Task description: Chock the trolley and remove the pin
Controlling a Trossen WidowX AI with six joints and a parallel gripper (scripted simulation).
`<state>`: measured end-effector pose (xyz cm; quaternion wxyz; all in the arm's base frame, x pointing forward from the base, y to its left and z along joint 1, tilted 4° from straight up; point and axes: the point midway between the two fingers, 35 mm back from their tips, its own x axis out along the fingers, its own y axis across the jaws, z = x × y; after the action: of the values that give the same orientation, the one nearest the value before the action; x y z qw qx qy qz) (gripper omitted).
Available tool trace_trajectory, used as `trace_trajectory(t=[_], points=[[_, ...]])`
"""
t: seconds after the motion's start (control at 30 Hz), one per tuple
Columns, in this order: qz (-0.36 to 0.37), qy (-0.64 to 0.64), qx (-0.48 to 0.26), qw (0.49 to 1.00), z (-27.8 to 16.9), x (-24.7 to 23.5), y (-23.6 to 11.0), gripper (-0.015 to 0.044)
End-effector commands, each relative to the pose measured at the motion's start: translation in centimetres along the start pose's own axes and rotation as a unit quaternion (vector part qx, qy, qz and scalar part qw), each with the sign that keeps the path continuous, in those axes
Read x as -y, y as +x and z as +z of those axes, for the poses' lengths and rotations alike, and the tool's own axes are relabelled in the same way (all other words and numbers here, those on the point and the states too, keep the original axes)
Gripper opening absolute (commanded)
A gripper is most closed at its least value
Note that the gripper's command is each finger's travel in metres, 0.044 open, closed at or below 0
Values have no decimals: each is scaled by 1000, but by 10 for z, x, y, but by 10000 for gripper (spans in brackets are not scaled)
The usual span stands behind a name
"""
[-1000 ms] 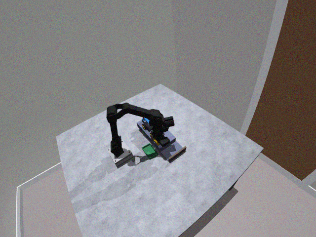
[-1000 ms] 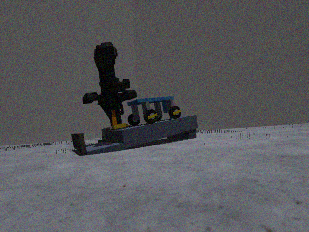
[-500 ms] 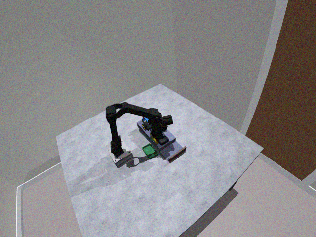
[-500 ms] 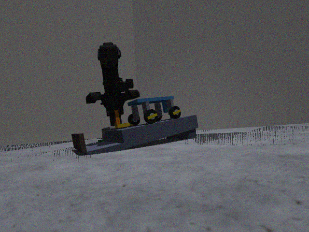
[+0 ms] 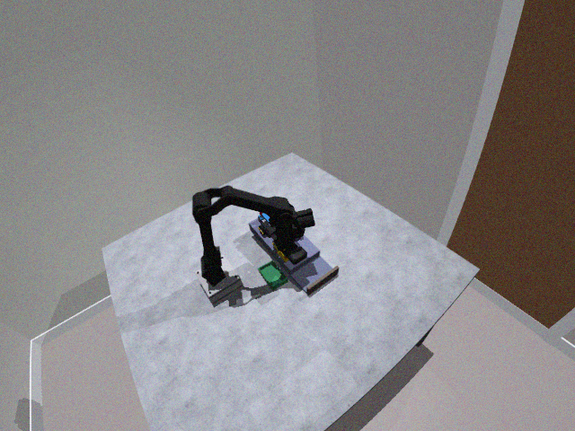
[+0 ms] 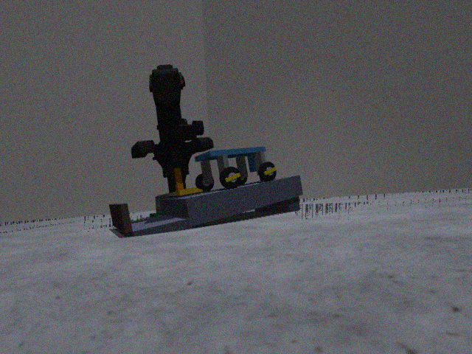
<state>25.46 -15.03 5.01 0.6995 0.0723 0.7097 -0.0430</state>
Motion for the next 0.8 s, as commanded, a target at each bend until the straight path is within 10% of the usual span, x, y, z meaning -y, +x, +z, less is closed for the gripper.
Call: trace_trajectory(t=[0.0,0.77], points=[[0,-1,0,1000,0,0,0,184],[3,-1,2,1000,0,1,-60,190]])
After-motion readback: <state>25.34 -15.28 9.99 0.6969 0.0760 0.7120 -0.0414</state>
